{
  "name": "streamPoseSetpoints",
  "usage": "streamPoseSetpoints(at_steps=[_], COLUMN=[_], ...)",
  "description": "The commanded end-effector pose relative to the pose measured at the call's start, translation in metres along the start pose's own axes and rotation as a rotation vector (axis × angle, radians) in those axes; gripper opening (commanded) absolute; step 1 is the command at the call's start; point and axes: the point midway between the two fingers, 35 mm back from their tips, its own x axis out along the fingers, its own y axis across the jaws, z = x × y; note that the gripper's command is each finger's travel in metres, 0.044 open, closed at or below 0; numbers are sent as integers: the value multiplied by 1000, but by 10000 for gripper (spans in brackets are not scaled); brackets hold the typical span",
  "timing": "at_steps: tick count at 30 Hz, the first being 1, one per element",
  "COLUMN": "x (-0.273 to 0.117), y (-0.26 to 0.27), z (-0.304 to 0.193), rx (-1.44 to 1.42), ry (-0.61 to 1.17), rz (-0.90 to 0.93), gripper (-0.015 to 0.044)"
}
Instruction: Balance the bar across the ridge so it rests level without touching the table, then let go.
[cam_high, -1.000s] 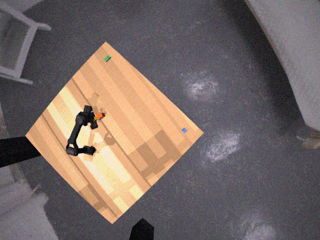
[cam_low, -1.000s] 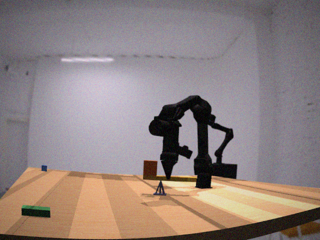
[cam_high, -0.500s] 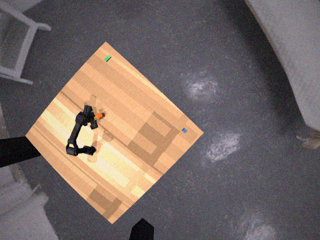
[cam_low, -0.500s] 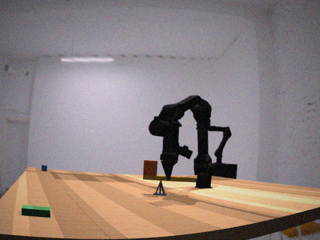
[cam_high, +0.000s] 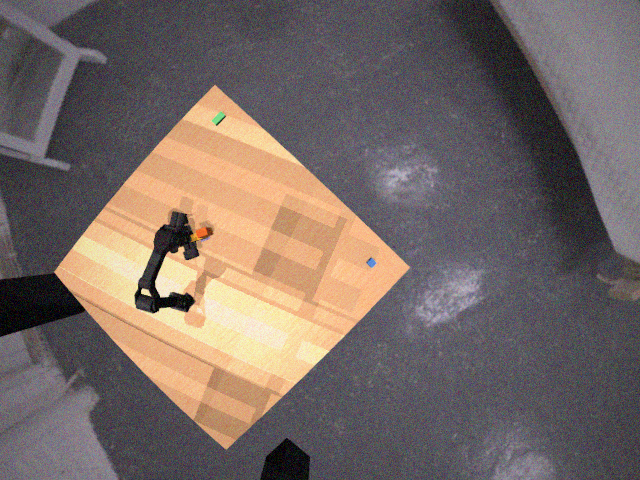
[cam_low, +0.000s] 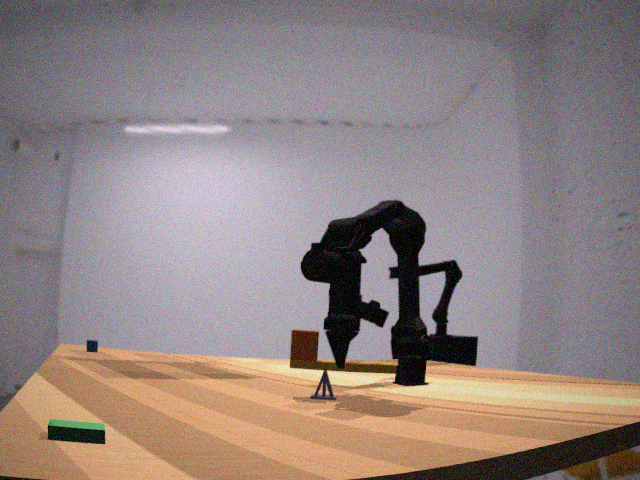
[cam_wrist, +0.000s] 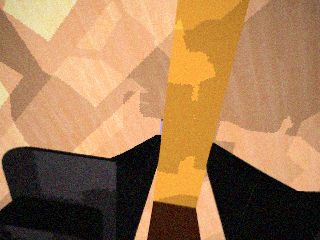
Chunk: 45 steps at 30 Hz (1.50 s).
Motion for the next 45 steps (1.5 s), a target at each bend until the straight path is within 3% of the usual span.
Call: streamPoseSetpoints(at_steps=[1,45], x=[0,0], y=[0,0], z=[0,0], rx=[0,0], ry=[0,0], rz=[1,1], gripper=[167,185])
